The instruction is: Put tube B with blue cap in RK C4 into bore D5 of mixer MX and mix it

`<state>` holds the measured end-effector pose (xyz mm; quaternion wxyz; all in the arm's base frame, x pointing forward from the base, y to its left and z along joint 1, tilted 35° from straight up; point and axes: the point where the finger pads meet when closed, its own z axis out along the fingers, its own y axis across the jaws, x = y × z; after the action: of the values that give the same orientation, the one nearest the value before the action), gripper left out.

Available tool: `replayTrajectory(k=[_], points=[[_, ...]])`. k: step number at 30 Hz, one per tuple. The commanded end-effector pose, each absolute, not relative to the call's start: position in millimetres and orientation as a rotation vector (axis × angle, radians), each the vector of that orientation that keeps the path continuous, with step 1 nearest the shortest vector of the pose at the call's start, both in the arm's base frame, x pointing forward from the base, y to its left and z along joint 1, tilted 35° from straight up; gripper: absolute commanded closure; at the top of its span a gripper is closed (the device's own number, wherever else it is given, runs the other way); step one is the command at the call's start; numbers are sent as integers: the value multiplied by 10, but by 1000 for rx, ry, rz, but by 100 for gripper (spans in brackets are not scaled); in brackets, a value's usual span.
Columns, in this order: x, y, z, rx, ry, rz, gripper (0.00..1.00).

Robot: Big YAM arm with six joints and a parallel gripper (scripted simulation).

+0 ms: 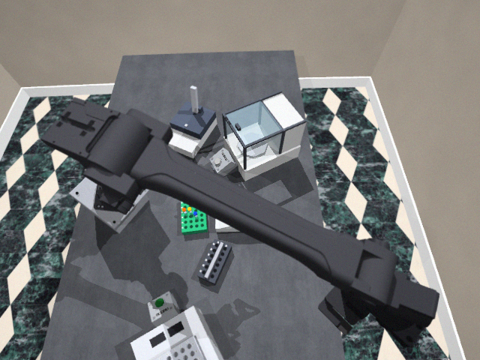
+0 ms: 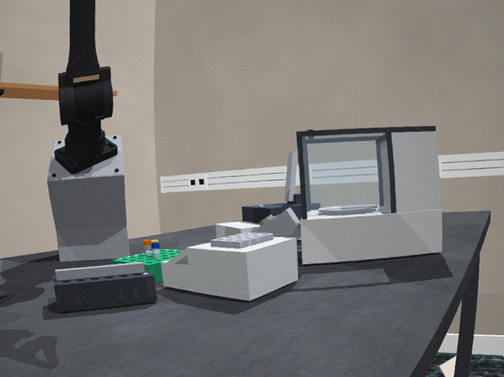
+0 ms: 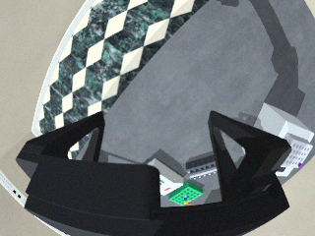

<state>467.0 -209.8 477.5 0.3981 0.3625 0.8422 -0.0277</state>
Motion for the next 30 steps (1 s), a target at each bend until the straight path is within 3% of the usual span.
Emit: replayTrajectory(k=[1,17,18,30], points=[[4649,-2088,4869,909,2115,-72,0],[4649,-2088,4869,909,2115,-72,0],[4755,-2166,4714,916,2128,-75,64],[4588,-1978,4740,830,2108,-93,64]])
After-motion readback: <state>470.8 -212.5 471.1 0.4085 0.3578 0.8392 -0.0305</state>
